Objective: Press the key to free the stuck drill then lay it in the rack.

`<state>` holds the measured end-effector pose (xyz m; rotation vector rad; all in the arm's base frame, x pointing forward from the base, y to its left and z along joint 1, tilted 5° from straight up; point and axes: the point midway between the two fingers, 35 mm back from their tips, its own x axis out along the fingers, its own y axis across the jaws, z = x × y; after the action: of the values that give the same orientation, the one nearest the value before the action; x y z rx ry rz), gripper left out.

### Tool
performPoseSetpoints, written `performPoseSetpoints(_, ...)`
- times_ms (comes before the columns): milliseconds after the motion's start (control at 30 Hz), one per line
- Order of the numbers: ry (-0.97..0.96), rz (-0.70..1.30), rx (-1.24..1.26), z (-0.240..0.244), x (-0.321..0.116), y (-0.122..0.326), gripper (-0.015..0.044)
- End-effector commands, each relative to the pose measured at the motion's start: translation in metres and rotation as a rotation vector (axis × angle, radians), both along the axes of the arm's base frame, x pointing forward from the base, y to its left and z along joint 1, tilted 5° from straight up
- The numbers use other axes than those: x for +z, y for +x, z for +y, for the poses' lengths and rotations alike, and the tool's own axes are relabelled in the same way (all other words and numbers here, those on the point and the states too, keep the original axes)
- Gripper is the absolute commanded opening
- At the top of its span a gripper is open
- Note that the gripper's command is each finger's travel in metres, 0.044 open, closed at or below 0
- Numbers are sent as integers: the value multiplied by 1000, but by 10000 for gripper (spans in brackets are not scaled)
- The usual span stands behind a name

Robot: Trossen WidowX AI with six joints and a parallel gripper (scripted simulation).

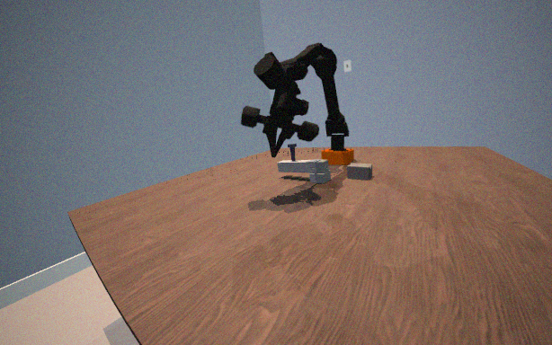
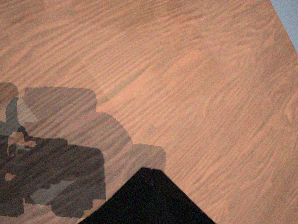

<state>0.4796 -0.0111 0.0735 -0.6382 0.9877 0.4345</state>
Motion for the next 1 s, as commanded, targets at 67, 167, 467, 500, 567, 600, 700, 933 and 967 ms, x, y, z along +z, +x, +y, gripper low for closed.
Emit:
performPoseSetpoints(67, 118, 298, -431, -47, 6, -97, 0)
performPoseSetpoints(167, 155, 427, -632, -60, 12, -144, 0)
performPoseSetpoints(467, 182, 565, -857, -69, 22, -196, 0)
performPoseSetpoints(500, 182, 565, -857, -69, 22, -196, 0)
performPoseSetpoints(567, 182, 565, -857, -69, 22, -196, 0)
performPoseSetpoints(600, 184, 555, -840, -69, 22, -191, 0)
performPoseSetpoints(700, 183, 561, -850, -68, 18, -193, 0)
performPoseSetpoints(933, 182, 565, -857, -68, 10, -198, 0)
performPoseSetpoints(967, 182, 565, -857, -68, 9, -198, 0)
